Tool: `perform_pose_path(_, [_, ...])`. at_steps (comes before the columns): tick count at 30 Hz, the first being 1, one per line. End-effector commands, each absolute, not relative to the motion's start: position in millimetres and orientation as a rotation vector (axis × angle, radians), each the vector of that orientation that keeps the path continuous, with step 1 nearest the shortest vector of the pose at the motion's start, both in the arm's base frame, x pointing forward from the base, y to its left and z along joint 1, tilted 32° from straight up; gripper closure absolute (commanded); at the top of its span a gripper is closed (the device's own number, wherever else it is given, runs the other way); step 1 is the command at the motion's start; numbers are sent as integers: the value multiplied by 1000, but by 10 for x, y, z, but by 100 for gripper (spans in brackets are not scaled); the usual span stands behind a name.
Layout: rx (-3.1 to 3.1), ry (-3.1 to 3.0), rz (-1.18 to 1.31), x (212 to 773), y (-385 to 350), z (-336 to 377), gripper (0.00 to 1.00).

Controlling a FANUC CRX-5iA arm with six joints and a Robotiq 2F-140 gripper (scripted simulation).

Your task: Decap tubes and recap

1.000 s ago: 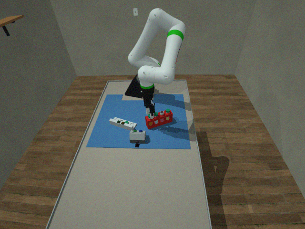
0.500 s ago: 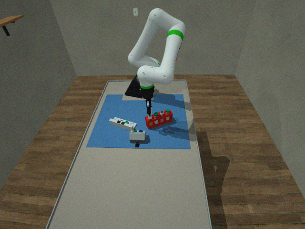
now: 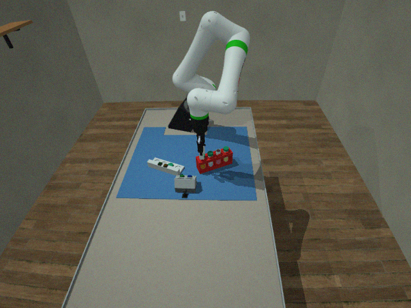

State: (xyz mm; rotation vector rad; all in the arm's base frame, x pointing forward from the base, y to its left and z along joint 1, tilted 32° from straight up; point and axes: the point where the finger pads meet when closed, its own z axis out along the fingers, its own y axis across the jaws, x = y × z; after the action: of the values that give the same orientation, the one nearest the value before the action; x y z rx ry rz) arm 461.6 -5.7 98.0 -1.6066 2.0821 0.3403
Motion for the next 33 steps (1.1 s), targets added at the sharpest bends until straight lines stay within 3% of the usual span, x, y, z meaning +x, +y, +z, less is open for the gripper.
perform_pose_path(1, [-1606,2082,340,4616,-57,980,100])
perform_pose_path(33, [-2395,985,-36,4616,-58,982,100])
